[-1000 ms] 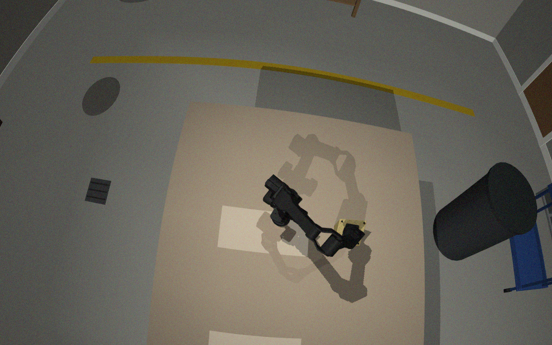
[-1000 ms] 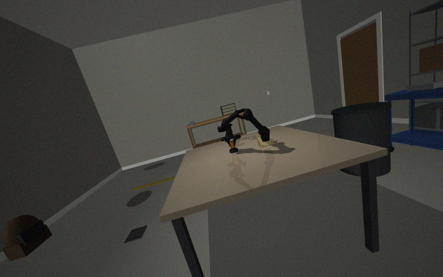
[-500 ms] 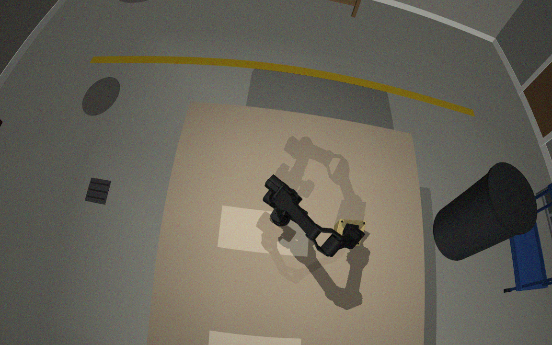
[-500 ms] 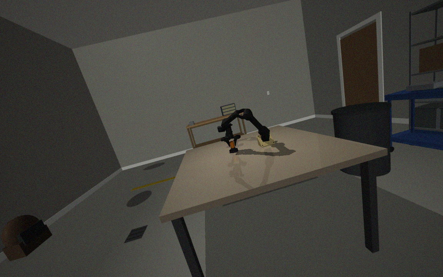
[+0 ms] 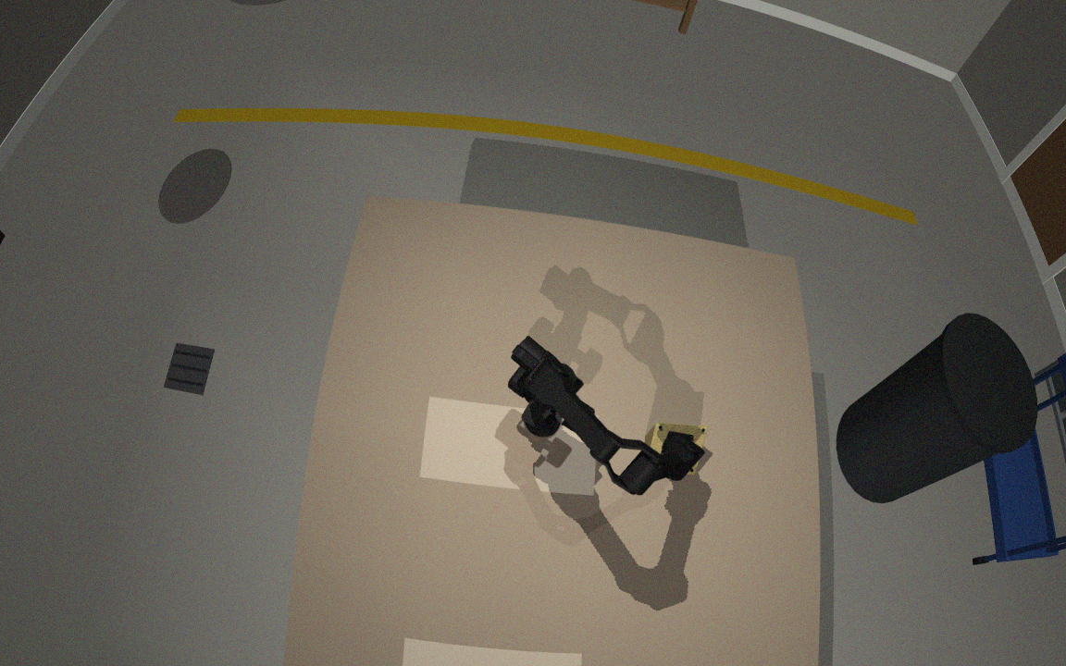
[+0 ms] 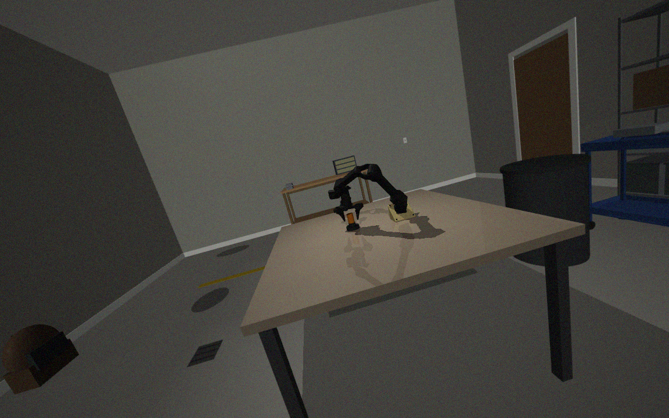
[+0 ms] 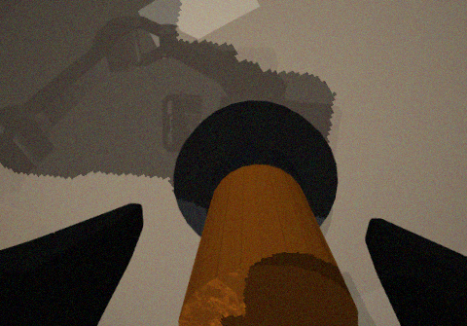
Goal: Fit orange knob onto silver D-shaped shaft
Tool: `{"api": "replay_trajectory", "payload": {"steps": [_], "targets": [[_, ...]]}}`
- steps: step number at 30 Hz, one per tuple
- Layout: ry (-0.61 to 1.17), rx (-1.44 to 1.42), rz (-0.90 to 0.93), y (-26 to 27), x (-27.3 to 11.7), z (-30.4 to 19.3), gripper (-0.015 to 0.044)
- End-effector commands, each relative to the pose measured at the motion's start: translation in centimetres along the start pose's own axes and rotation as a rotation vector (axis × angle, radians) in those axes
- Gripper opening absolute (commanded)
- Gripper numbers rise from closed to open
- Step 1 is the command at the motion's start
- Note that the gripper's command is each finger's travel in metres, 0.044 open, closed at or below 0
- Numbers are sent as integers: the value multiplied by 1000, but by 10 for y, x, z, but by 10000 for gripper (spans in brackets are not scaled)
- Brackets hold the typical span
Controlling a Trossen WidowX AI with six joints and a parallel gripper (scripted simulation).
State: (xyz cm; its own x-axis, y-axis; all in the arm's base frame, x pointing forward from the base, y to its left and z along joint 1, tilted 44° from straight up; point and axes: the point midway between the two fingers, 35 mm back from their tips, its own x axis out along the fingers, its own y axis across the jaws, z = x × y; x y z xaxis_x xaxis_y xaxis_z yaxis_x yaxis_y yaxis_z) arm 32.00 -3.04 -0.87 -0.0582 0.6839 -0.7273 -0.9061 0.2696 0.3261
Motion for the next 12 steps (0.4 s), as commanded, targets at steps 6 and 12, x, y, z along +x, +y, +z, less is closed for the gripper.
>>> {"api": "replay_trajectory", "payload": {"steps": [6, 12], "targets": [[5, -5, -7, -1, -91, -1, 440], [5, -6, -7, -5, -93, 0, 440]]}}
